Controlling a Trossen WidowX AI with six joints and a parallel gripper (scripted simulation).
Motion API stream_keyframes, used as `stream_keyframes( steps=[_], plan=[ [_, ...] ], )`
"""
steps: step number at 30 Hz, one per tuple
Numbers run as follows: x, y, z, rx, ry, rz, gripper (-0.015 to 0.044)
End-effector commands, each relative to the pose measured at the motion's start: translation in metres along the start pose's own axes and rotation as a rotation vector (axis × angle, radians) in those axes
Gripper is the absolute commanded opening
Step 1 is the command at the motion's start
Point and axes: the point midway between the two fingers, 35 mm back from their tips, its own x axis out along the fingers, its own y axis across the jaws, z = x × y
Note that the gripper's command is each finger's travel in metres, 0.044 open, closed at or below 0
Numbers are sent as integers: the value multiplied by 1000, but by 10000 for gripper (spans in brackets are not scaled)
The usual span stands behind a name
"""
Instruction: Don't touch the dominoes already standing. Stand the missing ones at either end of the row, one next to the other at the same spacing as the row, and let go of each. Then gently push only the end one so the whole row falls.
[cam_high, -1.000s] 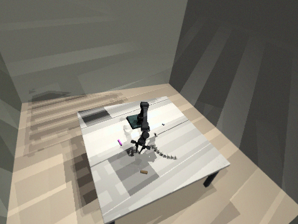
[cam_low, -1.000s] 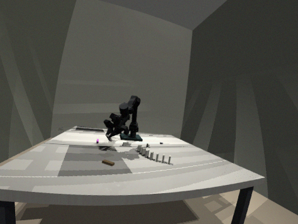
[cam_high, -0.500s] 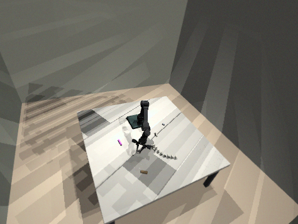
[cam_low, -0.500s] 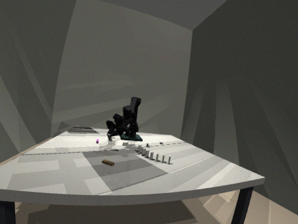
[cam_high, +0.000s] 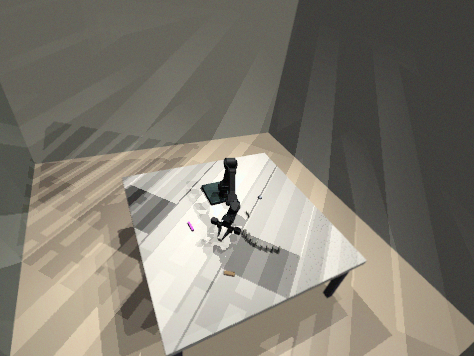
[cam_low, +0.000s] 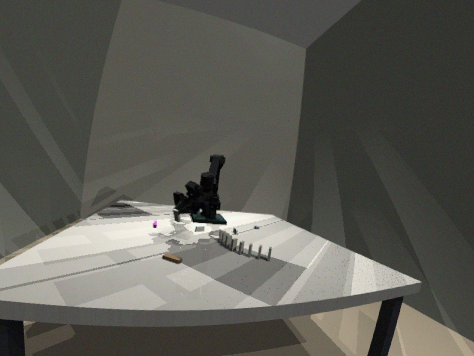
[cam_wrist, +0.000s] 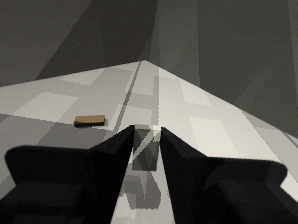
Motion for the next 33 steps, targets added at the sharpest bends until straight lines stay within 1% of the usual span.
stream_keyframes(
  steps=[1, 23, 33],
  plan=[
    [-10, -4, -1, 6, -51, -11, 107],
    [-65, -32, -10, 87, -280, -61, 107],
    [-67, -33, -10, 90, -286, -62, 107]
  ],
)
